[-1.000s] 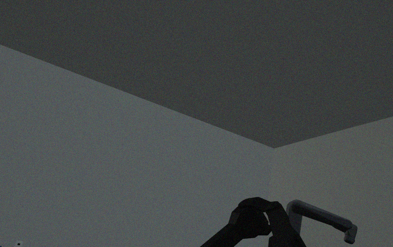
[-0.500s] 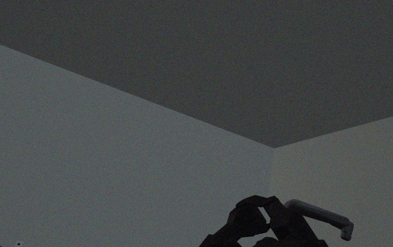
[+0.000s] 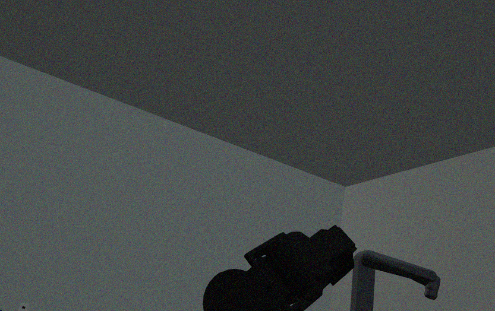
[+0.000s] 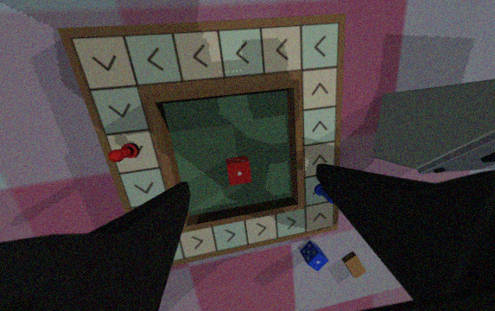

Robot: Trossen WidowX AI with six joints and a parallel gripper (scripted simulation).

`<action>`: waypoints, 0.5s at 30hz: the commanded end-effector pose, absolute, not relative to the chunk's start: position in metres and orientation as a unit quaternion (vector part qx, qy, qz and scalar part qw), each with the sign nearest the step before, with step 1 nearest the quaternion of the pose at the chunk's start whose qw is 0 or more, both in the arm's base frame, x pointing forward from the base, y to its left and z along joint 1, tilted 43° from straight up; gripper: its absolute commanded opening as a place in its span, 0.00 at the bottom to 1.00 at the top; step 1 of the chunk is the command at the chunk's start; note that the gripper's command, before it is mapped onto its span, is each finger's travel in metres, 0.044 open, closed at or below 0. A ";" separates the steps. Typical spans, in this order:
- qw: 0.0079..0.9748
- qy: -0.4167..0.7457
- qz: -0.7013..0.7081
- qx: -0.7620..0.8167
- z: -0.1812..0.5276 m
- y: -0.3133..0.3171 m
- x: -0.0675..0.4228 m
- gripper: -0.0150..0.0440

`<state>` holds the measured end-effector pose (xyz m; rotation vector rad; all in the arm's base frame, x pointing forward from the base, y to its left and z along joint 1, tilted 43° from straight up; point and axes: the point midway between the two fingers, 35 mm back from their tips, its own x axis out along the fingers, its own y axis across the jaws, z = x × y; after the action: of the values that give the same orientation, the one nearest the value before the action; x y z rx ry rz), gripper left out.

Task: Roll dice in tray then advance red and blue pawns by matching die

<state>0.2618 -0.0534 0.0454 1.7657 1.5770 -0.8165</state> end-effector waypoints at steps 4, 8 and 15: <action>0.430 0.637 -0.211 0.604 0.066 -0.022 0.260 0.82; 0.580 0.663 -0.032 0.471 0.094 0.024 0.246 0.72; 0.720 0.611 0.242 0.225 0.124 0.083 0.208 0.72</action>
<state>0.2428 0.0356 0.1028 0.9752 1.5165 0.0488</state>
